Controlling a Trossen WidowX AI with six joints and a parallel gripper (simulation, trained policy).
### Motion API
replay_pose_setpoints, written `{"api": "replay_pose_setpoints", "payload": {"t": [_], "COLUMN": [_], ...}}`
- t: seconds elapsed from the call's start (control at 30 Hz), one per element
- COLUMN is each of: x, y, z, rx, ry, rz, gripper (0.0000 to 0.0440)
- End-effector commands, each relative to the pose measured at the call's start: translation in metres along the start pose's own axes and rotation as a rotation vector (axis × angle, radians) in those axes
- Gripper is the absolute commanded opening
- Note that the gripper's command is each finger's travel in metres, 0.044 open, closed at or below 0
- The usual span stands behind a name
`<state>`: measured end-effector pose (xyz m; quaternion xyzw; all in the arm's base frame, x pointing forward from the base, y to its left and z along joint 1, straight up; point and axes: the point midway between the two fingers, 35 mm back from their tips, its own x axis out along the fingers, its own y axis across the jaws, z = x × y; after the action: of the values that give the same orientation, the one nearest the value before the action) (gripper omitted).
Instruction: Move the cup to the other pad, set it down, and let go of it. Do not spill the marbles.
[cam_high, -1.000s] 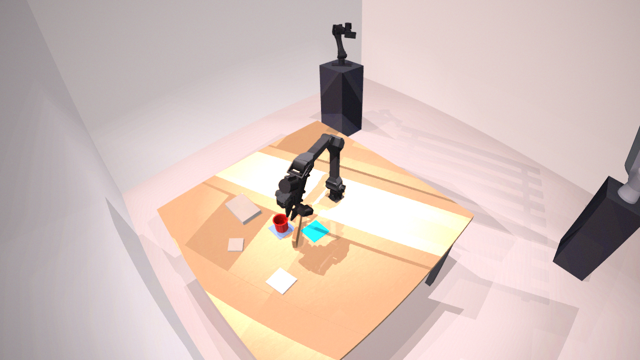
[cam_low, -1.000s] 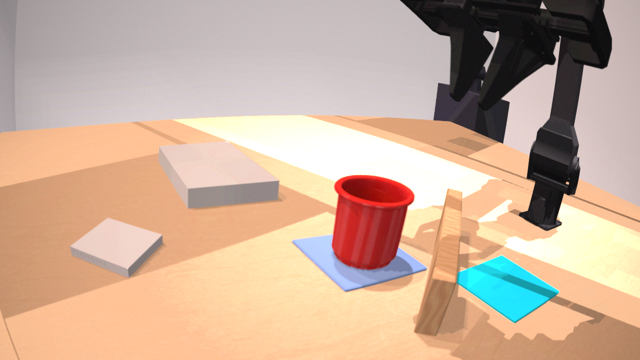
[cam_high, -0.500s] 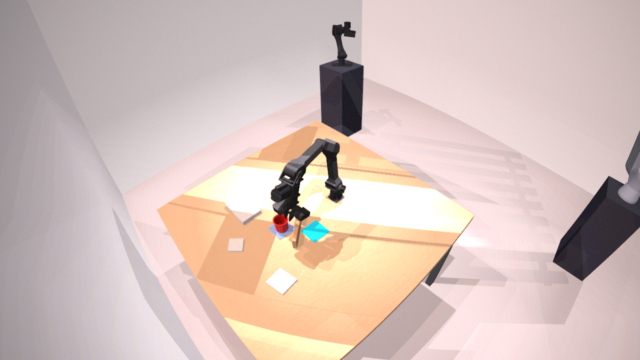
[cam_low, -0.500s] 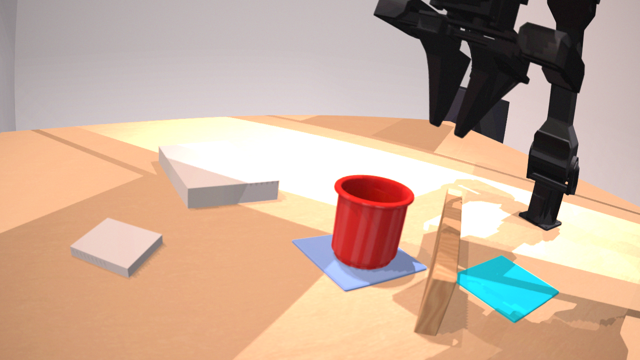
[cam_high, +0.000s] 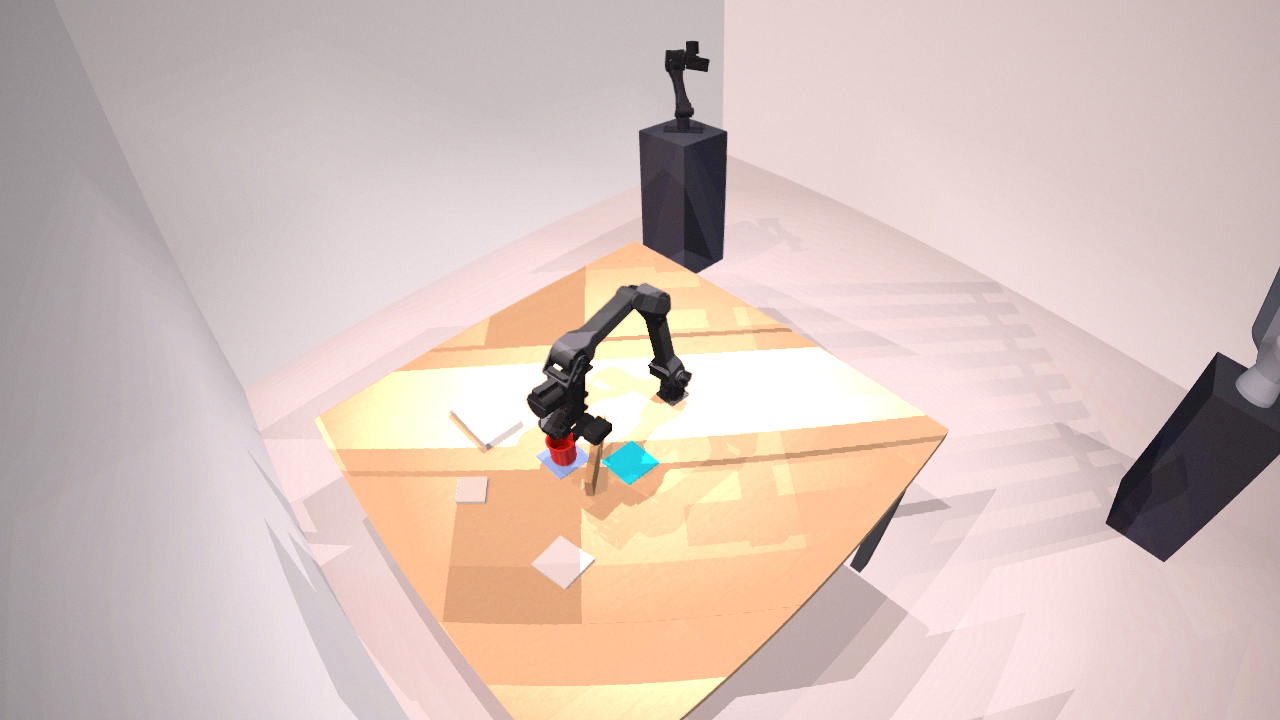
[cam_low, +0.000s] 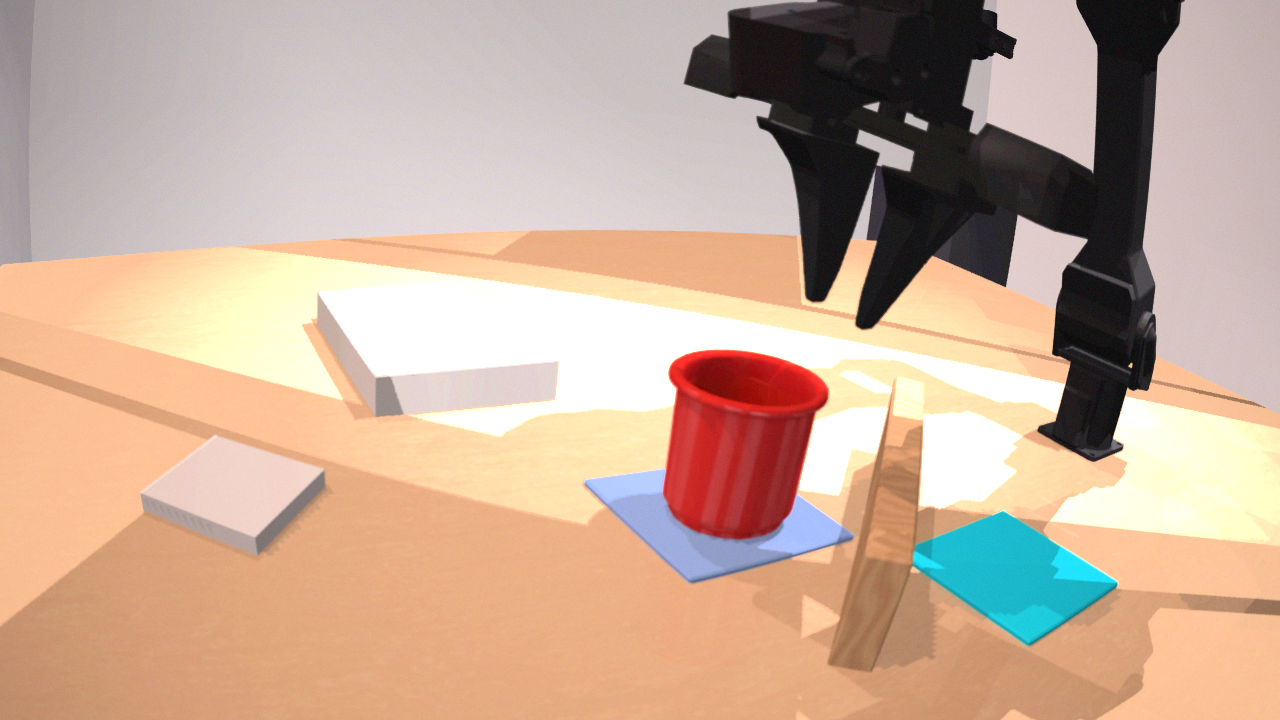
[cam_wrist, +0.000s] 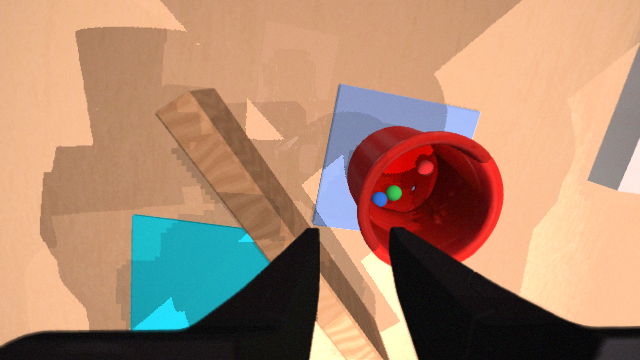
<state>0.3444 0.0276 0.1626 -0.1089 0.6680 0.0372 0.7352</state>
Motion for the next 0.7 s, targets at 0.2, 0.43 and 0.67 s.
{"api": "replay_pose_setpoints", "payload": {"t": [0.2, 0.43, 0.67], "x": [0.029, 0.054, 0.083], "y": [-0.014, -0.018, -0.017], "z": [-0.010, -0.016, -0.022], "rx": [-0.068, -0.122, -0.192], "ry": [0.078, 0.121, 0.155], "rz": [-0.007, 0.002, 0.018], "gripper": [0.0140, 0.0155, 0.0165]}}
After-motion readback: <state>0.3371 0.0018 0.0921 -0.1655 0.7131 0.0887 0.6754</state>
